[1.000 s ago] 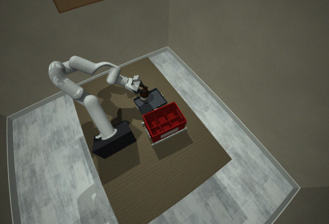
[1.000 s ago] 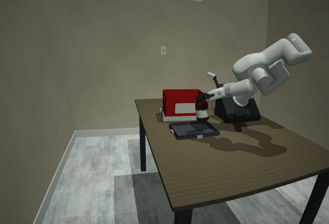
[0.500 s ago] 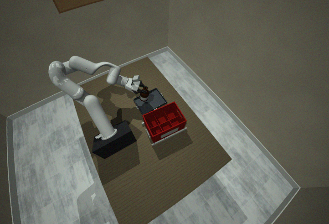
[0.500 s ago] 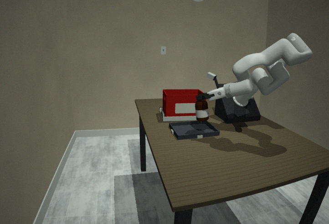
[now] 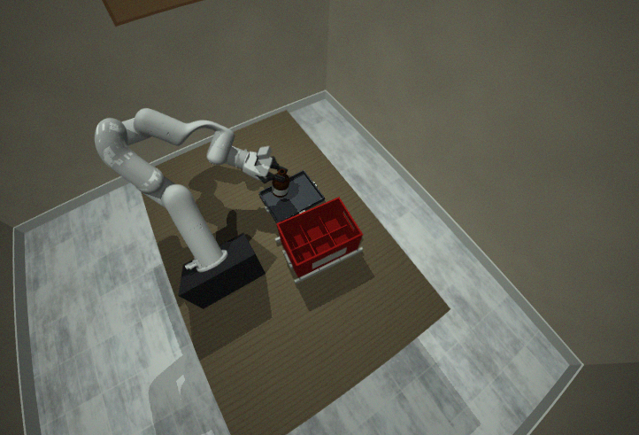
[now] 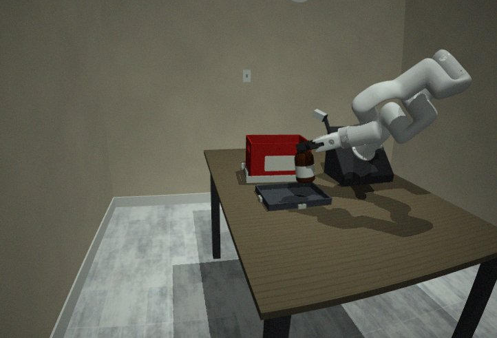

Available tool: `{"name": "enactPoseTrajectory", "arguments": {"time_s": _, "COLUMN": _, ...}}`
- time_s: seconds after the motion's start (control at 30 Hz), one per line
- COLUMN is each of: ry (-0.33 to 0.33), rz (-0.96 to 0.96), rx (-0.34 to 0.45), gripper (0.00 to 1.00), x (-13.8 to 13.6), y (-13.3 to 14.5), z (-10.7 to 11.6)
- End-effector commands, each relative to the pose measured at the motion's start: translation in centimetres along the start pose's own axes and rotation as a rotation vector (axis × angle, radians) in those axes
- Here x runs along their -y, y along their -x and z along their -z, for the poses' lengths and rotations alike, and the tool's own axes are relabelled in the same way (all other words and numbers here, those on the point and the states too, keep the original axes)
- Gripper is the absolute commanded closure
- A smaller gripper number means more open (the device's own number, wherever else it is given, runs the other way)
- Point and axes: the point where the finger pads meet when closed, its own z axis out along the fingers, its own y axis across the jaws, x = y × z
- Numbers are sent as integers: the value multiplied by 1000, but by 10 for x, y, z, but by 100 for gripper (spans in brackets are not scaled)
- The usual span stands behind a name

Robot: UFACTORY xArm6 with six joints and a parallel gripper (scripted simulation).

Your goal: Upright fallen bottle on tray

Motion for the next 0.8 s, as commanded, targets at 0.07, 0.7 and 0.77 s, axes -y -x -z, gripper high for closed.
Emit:
{"name": "enactPoseTrajectory", "arguments": {"time_s": 0.07, "ry": 5, "rz": 0, "rx": -32, "gripper": 100, "x": 0, "y": 0, "z": 0}}
{"name": "enactPoseTrajectory", "arguments": {"time_s": 0.7, "ry": -1, "rz": -2, "rx": -143, "gripper": 100, "x": 1, "y": 0, "z": 1}}
{"name": "enactPoseTrajectory", "arguments": {"time_s": 0.77, "ry": -3, "rz": -2, "rx": -151, "gripper": 100, "x": 1, "y": 0, "z": 1}}
